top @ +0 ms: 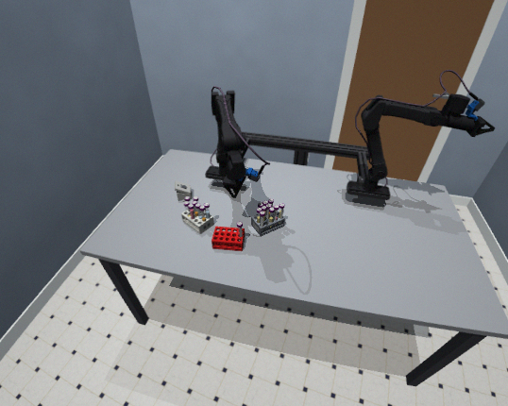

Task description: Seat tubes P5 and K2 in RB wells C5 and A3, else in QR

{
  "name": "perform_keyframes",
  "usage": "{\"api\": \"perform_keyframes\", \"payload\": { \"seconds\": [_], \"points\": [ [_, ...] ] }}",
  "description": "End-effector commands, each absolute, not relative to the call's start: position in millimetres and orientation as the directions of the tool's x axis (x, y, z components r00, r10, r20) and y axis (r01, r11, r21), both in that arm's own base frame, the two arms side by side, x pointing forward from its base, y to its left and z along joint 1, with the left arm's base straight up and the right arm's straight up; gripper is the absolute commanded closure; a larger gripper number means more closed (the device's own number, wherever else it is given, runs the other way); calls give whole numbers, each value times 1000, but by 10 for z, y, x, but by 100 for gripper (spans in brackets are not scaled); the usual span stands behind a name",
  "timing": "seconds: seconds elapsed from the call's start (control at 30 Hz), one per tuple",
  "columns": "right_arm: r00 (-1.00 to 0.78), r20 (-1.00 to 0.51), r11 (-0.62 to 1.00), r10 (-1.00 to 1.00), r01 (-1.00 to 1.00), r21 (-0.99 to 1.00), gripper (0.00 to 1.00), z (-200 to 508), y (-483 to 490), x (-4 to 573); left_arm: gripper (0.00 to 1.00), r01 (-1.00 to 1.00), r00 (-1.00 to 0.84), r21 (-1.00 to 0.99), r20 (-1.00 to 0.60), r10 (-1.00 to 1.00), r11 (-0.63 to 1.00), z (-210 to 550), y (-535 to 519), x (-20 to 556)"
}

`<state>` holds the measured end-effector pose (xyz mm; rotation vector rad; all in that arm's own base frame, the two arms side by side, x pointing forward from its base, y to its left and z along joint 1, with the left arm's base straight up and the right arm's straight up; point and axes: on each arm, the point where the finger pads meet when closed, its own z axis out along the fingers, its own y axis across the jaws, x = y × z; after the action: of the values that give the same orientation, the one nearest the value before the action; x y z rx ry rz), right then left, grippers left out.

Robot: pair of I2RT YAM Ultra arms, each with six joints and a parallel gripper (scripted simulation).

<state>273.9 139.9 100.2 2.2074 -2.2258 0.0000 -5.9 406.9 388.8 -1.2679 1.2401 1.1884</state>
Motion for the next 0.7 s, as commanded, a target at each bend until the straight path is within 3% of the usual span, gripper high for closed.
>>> {"api": "perform_keyframes", "payload": {
  "seconds": [0.0,0.67],
  "points": [
    [-8,-12,8,-1000,-1000,-9,70,1032,1580,2747,100,-1000,0,0,-1000,0,-16,4159,3978,-73],
    [-8,0,8,-1000,-1000,3,70,1060,2441,2300,100,-1000,0,0,-1000,0,-16,4159,3978,-73]
  ]
}}
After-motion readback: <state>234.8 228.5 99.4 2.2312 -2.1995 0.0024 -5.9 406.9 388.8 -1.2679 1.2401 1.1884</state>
